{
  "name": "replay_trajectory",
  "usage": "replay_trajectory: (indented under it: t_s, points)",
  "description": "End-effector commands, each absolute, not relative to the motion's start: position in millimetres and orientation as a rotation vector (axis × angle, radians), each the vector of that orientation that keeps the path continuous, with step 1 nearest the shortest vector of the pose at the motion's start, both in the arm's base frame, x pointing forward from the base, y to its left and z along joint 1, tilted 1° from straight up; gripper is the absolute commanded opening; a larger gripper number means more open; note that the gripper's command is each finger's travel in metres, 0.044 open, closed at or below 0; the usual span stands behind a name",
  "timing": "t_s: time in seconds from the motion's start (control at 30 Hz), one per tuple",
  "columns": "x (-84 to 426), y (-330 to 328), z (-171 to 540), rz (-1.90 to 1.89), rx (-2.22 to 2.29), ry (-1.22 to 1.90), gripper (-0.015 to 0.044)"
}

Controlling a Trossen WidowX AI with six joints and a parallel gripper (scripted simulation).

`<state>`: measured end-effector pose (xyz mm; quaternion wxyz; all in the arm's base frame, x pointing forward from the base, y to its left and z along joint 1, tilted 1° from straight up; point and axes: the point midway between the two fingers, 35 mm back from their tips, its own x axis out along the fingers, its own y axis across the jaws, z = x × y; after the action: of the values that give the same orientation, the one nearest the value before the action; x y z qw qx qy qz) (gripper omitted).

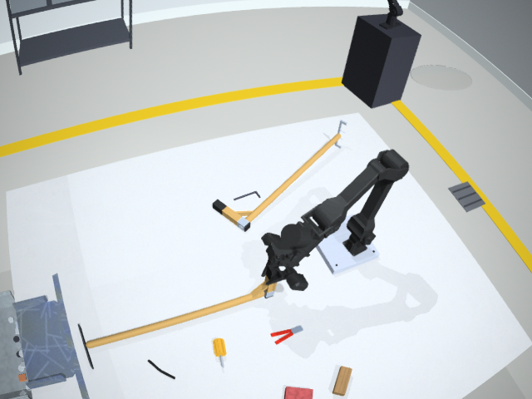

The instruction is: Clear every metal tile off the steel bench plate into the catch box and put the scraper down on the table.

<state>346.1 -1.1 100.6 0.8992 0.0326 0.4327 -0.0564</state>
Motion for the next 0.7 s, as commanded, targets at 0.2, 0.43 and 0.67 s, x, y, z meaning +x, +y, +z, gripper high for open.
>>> replay_trajectory:
  t_s: [0.2, 0.43, 0.67]
  points:
    - [342, -15, 103, -0.124, 0.07, 0.884, 0.0]
    - [339, -24, 102, -0.127, 0.07, 0.885, 0.0]
    - [336, -32, 101, -0.13, 0.07, 0.887, 0.0]
